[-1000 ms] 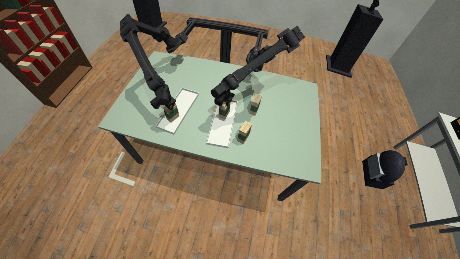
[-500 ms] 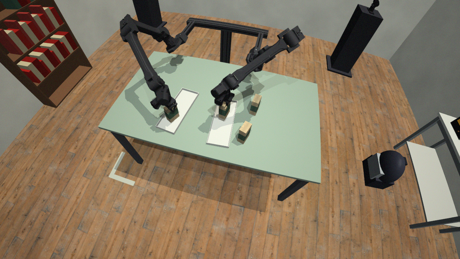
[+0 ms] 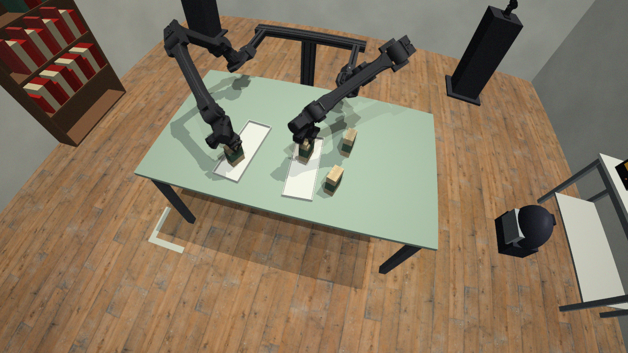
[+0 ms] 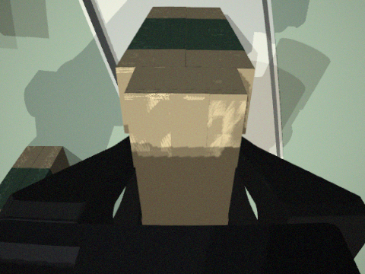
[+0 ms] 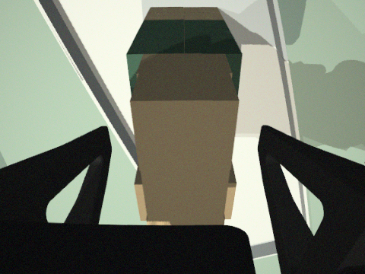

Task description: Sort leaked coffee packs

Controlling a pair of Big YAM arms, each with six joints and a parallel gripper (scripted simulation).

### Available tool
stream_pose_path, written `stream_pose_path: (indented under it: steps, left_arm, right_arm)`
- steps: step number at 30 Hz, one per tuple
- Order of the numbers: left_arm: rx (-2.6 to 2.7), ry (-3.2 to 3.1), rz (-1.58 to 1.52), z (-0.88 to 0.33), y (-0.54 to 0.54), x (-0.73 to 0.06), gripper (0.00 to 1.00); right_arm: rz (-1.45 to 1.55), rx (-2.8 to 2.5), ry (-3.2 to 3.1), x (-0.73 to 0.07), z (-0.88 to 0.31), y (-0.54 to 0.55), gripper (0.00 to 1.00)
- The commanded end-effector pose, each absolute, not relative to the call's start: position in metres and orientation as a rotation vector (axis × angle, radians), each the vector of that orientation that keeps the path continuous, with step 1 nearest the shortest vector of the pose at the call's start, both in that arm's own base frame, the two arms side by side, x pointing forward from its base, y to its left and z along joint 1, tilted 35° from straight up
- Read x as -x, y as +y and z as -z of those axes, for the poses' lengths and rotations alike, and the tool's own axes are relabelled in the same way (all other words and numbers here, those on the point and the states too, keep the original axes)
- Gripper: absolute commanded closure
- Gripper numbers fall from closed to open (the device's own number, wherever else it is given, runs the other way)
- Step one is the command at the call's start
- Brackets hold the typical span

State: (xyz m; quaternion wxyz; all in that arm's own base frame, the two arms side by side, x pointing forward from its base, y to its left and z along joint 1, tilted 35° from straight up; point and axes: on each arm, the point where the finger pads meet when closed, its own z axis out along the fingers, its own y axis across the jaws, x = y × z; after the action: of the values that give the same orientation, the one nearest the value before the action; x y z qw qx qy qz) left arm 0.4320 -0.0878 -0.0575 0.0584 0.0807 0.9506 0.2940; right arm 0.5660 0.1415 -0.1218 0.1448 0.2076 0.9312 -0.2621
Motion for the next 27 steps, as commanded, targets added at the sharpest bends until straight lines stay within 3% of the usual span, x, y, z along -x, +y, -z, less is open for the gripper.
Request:
stream_pose_path:
  steps: [1, 17, 27]
  left_arm:
    - [-0.241, 2.839, -0.855, 0.046, -0.107, -0.451, 0.77]
    - [-0.227, 2.863, -0.877, 0.067, -0.08, -0.449, 0.77]
    - [-0.228, 2.864, -0.878, 0.074, -0.072, -0.446, 0.77]
  right_arm:
    - [0.723, -0.597, 2.663, -0.577, 0.112, 0.15, 0.24]
    - [0.723, -0.597, 2.663, -0.577, 0.112, 0.15, 0.24]
    - [0.676, -0.595, 2.643, -0.571, 0.038, 0.204, 0.24]
